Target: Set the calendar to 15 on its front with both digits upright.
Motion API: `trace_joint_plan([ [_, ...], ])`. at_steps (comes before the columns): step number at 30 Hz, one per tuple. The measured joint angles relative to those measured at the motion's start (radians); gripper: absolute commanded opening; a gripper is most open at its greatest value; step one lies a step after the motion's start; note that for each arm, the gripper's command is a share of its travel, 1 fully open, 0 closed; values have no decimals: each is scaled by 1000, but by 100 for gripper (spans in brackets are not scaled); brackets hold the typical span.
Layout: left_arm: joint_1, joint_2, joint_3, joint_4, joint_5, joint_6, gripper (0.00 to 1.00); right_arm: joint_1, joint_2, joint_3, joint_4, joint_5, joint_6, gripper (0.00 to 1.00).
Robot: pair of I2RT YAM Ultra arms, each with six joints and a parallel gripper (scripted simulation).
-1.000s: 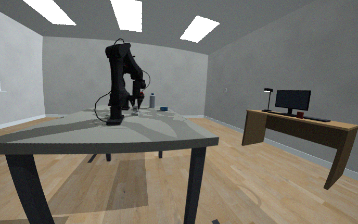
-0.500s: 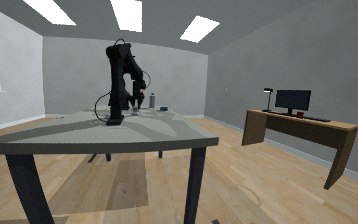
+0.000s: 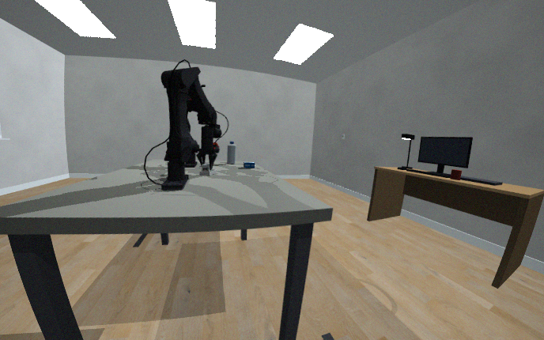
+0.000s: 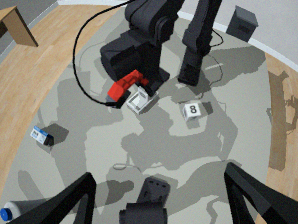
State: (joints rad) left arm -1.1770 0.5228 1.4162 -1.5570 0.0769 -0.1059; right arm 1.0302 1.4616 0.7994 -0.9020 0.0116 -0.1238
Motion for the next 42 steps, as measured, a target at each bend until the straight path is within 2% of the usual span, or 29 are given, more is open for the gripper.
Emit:
trace_joint_plan([
  [21,0,0,0,0,0,0,100,0,20,17,-15,-1,2,35],
  [23,0,0,0,0,0,0,100,0,20,18,-16,-1,2,58],
  [24,0,0,0,0,0,0,100,0,21,16,-17,-1,2,64],
  [31,0,0,0,0,0,0,100,0,35,21,-34,-1,2,64],
  [42,0,0,0,0,0,0,100,0,43,103,-97,-2,6,64],
])
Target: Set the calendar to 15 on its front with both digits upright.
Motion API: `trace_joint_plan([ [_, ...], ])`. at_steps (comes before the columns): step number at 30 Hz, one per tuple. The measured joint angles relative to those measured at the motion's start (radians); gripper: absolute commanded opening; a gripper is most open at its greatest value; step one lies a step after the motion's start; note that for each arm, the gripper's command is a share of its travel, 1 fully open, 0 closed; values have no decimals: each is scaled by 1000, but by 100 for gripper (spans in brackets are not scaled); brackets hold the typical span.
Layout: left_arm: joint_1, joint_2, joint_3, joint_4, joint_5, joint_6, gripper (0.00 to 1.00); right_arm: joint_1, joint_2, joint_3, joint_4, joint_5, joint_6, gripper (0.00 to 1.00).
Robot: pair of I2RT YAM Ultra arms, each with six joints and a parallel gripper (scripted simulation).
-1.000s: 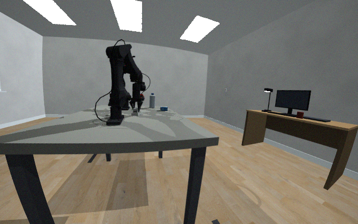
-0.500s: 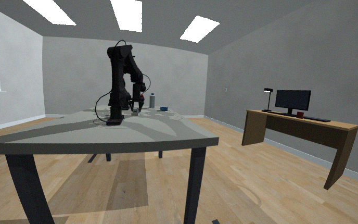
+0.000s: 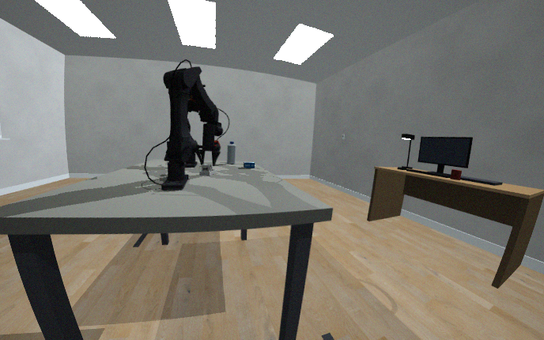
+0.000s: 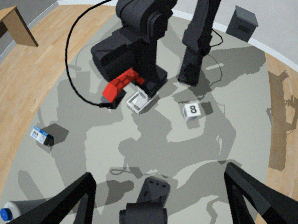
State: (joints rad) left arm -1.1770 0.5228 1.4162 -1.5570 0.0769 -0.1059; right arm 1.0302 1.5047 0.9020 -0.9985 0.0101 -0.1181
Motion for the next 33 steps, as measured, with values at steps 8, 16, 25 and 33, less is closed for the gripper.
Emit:
trace_joint_plan([
  [8,0,0,0,0,0,0,100,10,-17,40,-69,-1,6,64],
  [16,0,0,0,0,0,0,100,12,-75,199,-212,-1,9,64],
  [25,0,0,0,0,0,0,100,5,-84,198,-256,-9,-5,64],
  [33,0,0,0,0,0,0,100,74,-83,167,-256,-105,-200,64],
])
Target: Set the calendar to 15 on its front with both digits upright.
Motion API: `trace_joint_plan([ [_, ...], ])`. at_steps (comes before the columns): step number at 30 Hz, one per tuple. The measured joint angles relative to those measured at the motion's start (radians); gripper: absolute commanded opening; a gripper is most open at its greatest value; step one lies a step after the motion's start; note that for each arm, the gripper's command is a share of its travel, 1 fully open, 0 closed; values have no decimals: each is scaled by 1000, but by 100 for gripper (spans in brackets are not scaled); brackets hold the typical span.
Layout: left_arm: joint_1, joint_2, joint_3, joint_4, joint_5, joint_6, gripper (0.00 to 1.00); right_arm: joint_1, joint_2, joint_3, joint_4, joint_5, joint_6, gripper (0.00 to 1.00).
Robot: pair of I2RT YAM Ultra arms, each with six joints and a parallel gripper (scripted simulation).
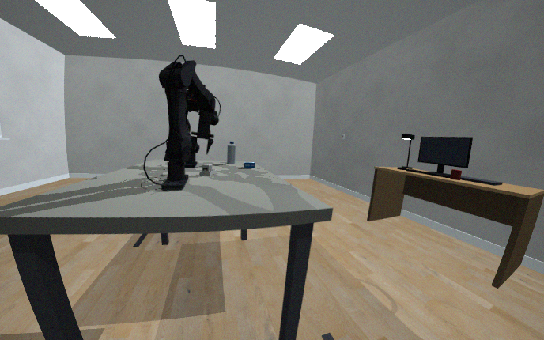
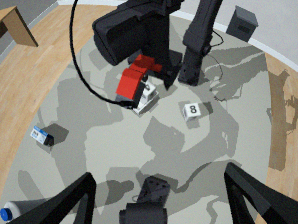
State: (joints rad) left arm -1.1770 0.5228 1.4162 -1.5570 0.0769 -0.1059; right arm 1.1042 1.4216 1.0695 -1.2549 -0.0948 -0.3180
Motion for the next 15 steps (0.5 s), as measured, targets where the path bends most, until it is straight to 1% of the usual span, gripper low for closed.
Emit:
trace_joint_plan([
  [5,0,0,0,0,0,0,100,51,0,-17,0,-51,-134,64],
  [15,0,0,0,0,0,0,100,185,-11,-56,13,-85,-456,64],
])
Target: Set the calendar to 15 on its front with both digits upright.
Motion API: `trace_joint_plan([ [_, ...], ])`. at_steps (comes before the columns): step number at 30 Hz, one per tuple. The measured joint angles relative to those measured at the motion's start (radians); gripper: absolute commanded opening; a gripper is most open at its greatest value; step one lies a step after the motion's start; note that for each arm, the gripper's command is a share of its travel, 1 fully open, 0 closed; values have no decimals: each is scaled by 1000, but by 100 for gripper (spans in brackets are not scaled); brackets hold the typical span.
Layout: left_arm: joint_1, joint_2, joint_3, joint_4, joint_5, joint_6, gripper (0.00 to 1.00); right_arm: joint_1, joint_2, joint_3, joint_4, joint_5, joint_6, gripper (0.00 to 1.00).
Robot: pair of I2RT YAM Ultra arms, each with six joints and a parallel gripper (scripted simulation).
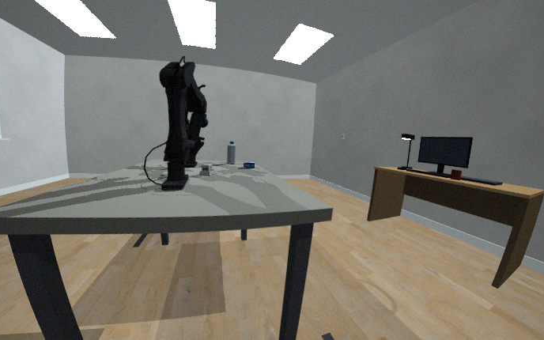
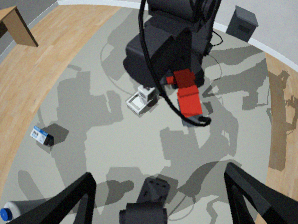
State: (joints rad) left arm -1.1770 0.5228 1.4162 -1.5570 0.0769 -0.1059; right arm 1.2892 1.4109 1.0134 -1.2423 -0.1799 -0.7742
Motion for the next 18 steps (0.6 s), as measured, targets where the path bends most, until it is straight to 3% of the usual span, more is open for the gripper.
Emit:
trace_joint_plan([
  [18,0,0,0,0,0,0,100,210,0,-66,100,74,-563,64],
])
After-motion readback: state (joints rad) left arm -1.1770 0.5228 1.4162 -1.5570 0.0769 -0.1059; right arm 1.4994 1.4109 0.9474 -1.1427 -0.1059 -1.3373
